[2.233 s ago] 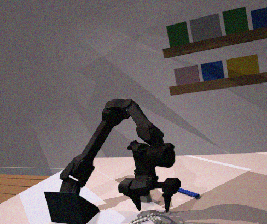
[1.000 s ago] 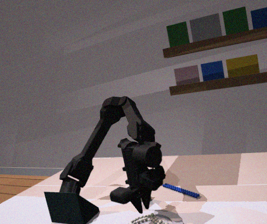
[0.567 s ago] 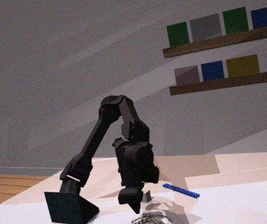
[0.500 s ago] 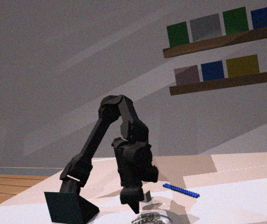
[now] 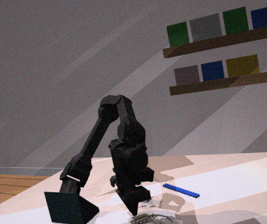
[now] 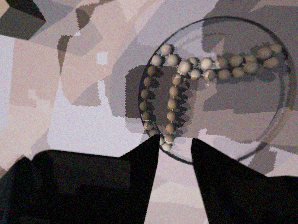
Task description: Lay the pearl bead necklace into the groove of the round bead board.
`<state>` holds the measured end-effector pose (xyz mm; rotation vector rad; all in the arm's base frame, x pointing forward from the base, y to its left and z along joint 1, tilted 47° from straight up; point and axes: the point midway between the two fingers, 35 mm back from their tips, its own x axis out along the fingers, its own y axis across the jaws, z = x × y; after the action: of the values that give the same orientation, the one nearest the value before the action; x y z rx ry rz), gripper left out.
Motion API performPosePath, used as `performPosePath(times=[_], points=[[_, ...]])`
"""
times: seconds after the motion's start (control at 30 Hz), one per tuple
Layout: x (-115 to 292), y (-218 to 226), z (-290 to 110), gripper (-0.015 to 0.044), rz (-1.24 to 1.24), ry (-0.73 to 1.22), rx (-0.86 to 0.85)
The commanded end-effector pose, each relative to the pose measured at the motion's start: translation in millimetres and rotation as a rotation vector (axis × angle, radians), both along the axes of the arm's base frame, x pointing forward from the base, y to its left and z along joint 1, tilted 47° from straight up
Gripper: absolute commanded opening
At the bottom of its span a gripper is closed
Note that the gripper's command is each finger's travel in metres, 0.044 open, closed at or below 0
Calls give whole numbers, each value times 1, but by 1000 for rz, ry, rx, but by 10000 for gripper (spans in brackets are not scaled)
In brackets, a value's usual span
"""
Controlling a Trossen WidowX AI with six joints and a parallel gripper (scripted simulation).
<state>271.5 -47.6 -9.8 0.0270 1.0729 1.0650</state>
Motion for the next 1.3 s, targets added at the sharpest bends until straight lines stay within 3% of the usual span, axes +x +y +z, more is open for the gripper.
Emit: performPosePath(times=[0.0, 0.87, 1.03, 1.27], points=[[-1, 8, -7, 120, 4, 3, 3], [0, 25, -24, 120, 4, 3, 4], [0, 23, -22, 0, 12, 1, -2], [0, 23, -22, 0, 12, 1, -2]])
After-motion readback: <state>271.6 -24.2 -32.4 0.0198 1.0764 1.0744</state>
